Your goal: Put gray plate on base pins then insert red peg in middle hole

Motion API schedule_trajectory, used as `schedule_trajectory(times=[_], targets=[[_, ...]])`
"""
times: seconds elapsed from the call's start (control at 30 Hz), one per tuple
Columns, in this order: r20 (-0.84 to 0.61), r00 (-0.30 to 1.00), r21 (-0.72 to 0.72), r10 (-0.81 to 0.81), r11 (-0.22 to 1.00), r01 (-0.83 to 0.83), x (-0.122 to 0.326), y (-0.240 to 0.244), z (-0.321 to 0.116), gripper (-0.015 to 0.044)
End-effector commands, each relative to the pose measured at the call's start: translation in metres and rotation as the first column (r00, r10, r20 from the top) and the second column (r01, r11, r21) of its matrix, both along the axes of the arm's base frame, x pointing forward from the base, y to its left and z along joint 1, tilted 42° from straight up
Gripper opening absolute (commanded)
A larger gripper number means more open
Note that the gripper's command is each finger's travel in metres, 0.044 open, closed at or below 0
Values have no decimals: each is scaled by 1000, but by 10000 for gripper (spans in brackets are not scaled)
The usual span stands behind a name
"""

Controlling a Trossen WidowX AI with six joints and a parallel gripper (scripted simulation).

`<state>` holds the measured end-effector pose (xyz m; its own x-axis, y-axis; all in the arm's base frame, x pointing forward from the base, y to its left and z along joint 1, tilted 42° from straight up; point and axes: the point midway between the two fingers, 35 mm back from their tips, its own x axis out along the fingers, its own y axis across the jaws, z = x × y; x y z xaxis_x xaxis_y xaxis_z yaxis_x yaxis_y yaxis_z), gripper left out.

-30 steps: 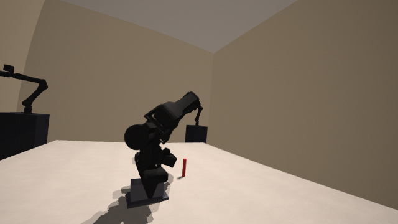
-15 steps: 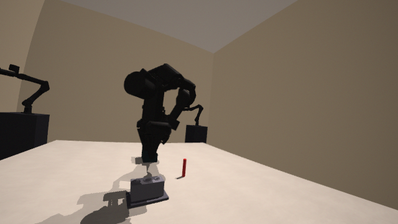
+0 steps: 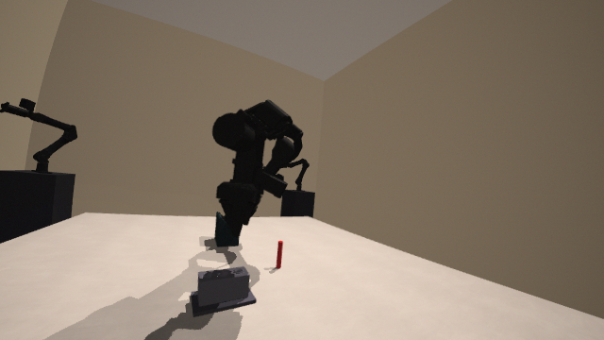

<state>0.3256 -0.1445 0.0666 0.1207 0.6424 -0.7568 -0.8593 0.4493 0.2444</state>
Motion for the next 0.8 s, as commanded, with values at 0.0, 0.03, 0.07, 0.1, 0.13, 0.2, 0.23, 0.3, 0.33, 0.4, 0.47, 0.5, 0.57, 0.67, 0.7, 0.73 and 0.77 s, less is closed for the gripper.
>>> schedule_trajectory(times=[0.0,0.03,0.07,0.1,0.13,0.2,0.23,0.3,0.33,0.4,0.47,0.5,0.57,0.67,0.7,0.73,0.77], targets=[[-236,937,13,-259,963,269,-9,21,18,440],[-292,902,6,-318,942,334,-11,26,23,440],[-347,860,-5,-374,918,398,-13,31,28,440],[-399,811,-20,-427,889,458,-15,35,32,440],[-450,756,-38,-476,856,516,-18,40,36,440],[-542,628,-86,-558,780,620,-23,50,44,440],[-582,557,-115,-592,738,665,-26,55,48,440],[-652,401,-181,-643,646,742,-32,65,56,440],[-681,319,-218,-660,597,772,-35,70,59,440],[-723,146,-298,-675,496,816,-42,79,66,440],[-745,-30,-384,-666,392,836,-49,88,72,440],[-749,-118,-429,-652,341,837,-52,93,75,440],[-741,-277,-512,-612,249,822,-60,102,80,440],[-709,-456,-611,-538,145,778,-71,113,84,440],[-691,-516,-645,-506,111,756,-75,115,85,440],[-670,-573,-679,-472,78,730,-78,117,86,440],[-654,-610,-701,-446,56,711,-81,119,86,440]])
